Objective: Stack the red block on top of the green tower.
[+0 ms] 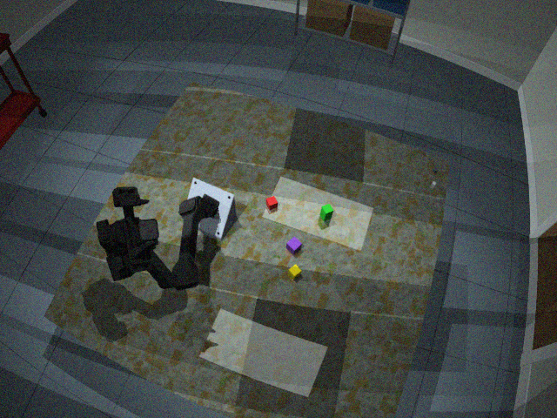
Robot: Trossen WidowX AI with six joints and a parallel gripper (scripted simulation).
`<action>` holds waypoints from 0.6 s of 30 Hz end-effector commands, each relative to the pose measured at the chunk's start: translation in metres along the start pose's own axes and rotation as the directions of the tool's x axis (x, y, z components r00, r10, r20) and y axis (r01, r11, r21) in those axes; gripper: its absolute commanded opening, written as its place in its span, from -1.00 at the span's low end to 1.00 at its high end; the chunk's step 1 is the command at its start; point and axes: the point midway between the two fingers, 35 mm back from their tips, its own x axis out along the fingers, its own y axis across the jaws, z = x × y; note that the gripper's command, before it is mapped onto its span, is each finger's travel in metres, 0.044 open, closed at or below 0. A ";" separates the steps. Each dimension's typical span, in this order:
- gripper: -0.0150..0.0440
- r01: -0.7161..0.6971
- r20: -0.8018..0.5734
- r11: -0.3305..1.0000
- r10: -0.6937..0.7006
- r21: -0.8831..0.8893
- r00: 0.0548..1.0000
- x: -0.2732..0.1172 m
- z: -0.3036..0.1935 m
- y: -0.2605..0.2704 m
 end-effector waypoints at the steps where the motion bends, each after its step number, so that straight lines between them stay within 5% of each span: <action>1: 0.95 -0.001 -0.001 1.000 0.001 -0.005 1.000 0.000 0.000 -0.001; 9: 1.00 -0.032 -0.066 0.942 0.011 -0.333 0.998 0.012 -0.009 -0.069; 18: 1.00 0.018 -0.027 0.684 -0.055 -0.729 0.998 0.053 0.036 -0.179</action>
